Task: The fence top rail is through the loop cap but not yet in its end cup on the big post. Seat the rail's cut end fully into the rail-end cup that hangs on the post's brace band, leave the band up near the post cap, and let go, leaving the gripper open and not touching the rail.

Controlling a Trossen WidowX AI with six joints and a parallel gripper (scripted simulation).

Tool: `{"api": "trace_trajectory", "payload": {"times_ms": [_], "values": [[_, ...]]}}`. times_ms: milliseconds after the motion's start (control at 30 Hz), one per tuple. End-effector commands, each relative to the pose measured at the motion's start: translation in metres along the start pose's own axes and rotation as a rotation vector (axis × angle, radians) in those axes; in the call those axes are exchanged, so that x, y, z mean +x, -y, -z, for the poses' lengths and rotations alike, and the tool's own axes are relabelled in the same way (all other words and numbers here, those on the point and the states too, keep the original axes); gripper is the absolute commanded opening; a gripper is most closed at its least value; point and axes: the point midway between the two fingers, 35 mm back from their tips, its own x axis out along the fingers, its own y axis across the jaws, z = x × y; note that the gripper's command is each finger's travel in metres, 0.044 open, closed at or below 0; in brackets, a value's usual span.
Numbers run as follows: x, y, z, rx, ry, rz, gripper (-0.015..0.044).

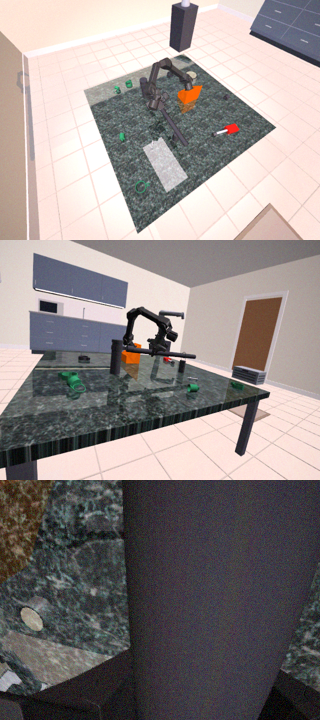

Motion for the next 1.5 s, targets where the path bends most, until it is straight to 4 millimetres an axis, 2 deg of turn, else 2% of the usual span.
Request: {"api": "trace_trajectory", "payload": {"times_ms": [0,1467], "values": [[0.0,0.0,0.0,0.0,0.0,0.001,0.0],[-0.007,0.001,0.014,0.0,0.0,0.002,0.0]]}}
